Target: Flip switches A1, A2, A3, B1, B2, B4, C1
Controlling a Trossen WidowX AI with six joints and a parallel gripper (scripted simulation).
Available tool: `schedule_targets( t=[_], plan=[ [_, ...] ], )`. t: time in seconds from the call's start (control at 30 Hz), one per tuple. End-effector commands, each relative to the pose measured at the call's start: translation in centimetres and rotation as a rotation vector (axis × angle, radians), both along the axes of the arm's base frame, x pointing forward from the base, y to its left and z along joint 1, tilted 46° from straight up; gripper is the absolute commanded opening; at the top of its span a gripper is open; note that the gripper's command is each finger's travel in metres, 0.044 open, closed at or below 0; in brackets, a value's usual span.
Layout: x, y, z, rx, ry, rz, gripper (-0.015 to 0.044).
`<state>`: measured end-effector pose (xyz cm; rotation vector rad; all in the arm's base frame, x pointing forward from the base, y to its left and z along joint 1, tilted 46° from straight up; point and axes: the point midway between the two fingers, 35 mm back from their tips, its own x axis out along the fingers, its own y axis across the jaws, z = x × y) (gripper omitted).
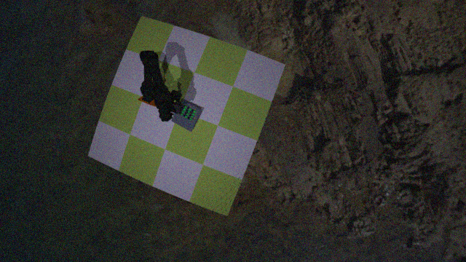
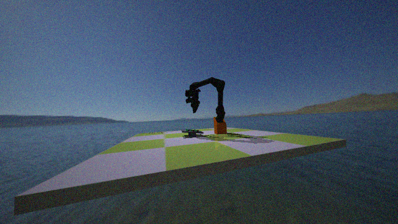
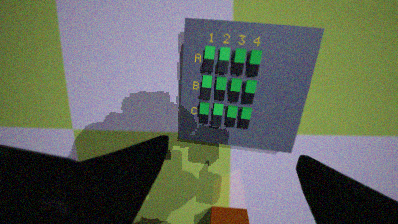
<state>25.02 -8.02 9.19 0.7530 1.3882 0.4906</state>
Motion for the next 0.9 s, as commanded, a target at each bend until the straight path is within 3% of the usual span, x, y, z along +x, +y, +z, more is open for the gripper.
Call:
schedule_targets(
  t=[0.0,0.27,0.47,0.87],
  plan=[
    [0.2,0.2,-0.1,-0.002,0.0,0.0,0.0374],
    [5.5,8.0,-3.9,-0.016,-0.02,0.003,0.0164],
    [5.6,8.4,-4.1,-0.015,-0.021,0.002,0.0006],
    [6.1,11.1,-6.7,-0.016,-0.039,-0.016,0.0]
  ],
)
